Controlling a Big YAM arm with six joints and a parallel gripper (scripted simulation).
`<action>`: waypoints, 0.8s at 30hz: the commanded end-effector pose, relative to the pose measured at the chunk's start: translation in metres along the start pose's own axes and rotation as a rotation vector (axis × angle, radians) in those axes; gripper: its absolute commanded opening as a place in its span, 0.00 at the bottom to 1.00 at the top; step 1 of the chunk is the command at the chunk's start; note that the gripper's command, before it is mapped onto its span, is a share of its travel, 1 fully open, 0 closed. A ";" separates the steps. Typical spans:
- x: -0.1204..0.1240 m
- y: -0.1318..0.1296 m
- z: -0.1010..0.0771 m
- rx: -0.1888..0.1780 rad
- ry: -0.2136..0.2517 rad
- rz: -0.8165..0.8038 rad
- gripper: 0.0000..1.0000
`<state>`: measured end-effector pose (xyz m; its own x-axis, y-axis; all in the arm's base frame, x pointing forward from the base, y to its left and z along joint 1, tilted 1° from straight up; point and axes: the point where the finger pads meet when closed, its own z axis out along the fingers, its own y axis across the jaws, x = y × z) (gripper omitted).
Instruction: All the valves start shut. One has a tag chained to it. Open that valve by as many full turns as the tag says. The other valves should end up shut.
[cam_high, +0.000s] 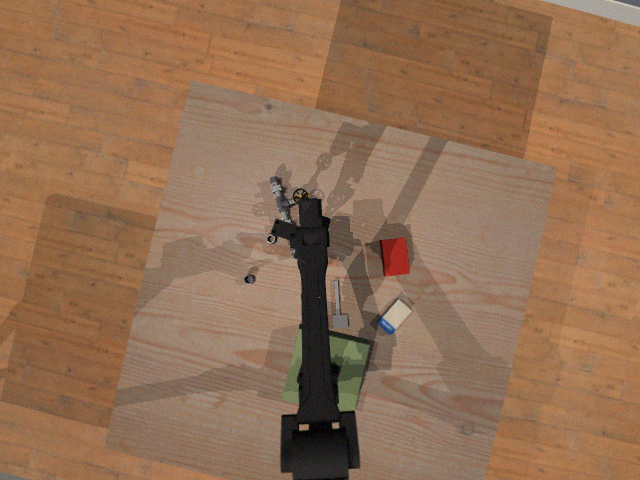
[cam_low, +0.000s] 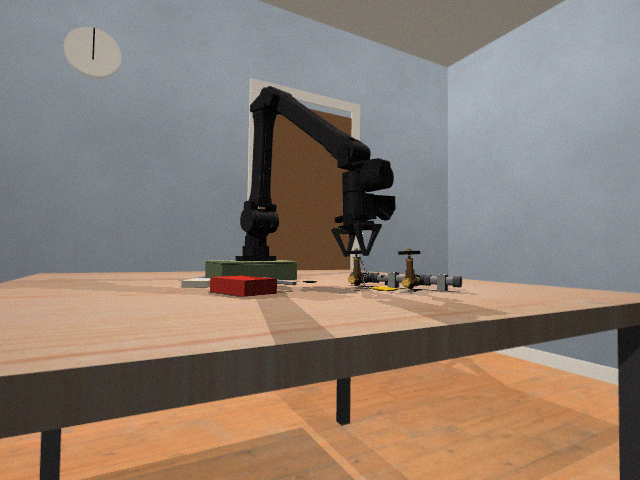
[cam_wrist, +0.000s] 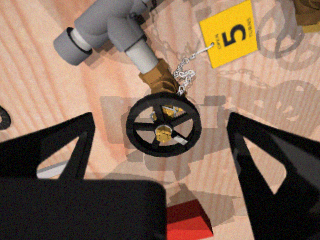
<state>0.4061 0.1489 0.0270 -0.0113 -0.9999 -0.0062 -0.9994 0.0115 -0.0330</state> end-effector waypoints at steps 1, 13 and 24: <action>-0.004 -0.013 -0.013 0.035 -0.017 0.025 1.00; -0.004 -0.013 -0.013 0.033 -0.020 0.293 1.00; -0.004 -0.014 -0.014 0.022 -0.029 0.970 1.00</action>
<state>0.4051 0.1514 0.0270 -0.6360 -0.7710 -0.0332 -0.7712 0.6365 -0.0084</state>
